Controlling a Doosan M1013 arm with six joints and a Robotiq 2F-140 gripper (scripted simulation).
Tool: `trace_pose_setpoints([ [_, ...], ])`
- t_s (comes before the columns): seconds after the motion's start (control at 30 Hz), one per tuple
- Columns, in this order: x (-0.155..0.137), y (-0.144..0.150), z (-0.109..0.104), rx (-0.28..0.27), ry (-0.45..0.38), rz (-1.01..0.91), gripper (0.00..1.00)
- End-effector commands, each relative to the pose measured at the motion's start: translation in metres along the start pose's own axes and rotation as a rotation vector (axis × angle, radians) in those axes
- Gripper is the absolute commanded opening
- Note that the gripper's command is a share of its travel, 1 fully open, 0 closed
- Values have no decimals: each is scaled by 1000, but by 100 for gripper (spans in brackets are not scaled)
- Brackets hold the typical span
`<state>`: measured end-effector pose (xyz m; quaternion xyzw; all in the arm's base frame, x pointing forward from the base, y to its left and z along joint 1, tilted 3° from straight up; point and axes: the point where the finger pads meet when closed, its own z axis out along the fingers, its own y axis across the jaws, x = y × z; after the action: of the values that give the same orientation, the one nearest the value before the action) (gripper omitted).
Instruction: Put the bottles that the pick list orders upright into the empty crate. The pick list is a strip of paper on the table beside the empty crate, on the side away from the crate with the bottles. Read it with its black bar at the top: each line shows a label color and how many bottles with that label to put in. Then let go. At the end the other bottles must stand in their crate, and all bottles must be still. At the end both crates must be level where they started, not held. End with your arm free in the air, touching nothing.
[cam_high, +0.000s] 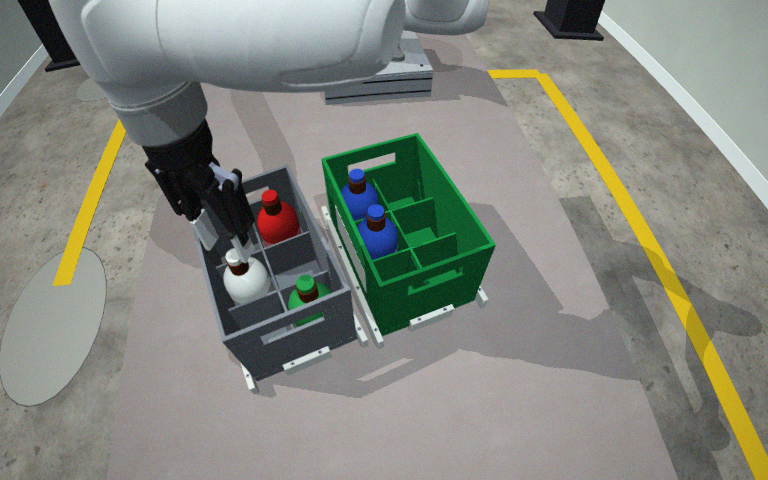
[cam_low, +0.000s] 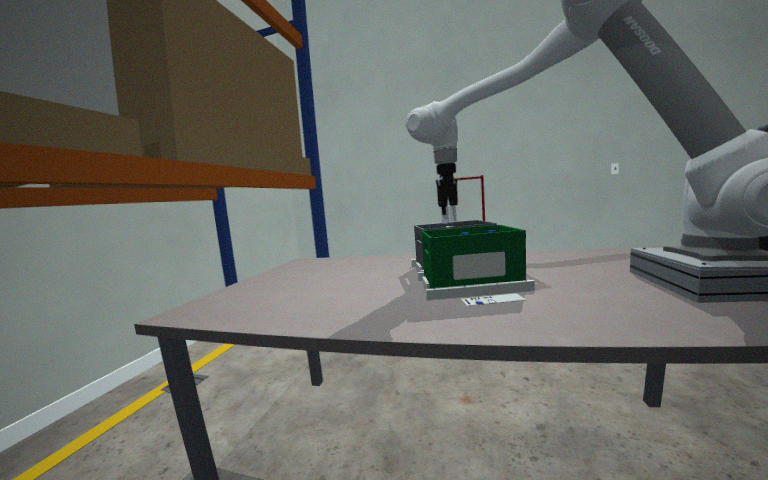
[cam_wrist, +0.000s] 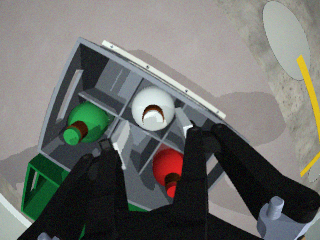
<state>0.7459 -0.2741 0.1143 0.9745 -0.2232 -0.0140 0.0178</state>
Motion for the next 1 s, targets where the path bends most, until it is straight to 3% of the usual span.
trace_pose_setpoints([
  [0.0, 0, 0, 5, 0, 0, 0, 38],
  [0.97, 0, 0, 38, 0, 0, 0, 38],
])
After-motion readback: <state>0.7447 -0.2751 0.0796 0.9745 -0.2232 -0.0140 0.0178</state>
